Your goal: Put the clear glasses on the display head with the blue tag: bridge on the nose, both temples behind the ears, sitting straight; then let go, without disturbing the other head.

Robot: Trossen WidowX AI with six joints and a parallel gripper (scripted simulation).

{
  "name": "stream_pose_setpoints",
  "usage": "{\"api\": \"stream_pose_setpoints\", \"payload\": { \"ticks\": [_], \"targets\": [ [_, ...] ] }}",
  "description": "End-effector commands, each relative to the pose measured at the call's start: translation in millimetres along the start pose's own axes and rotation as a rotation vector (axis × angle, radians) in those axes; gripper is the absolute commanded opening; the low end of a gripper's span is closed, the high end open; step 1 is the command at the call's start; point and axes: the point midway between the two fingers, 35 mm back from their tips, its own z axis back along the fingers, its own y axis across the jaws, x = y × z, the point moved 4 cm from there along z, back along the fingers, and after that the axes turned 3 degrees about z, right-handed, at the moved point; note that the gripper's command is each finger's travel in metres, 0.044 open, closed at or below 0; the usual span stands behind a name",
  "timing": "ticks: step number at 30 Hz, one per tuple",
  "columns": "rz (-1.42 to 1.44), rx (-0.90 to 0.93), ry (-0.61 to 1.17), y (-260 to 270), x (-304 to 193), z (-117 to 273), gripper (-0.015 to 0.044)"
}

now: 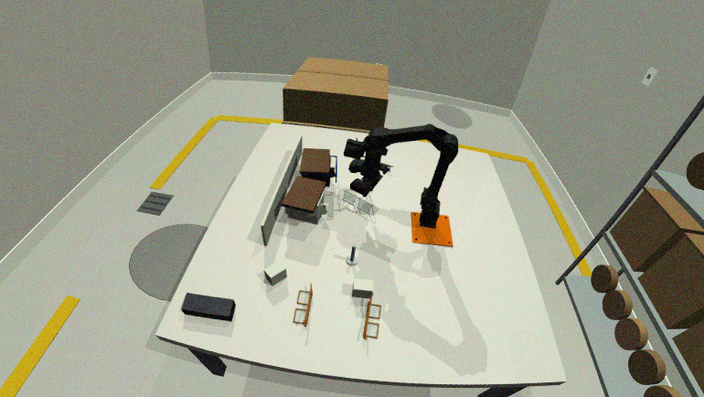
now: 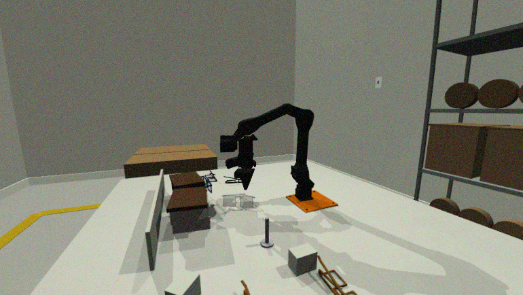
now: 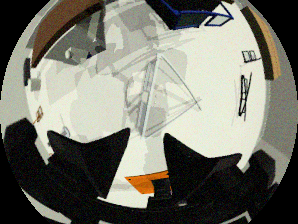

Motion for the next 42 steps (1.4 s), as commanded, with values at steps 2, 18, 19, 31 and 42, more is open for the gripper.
{"api": "stream_pose_setpoints", "payload": {
  "ticks": [2,18,19,31,42],
  "targets": [
    [-0.035,0.006,0.001,-1.2,-1.1,-0.6,0.02],
    [-0.035,0.006,0.001,-0.9,-0.9,-2.3,0.012],
    [-0.035,0.006,0.001,-0.8,-0.8,-3.3,0.012],
    [-0.035,0.007,0.001,1.9,0.6,-22.8,0.012],
    [-0.035,0.007,0.001,4.1,0.8,-40.7,0.012]
  ]
}}
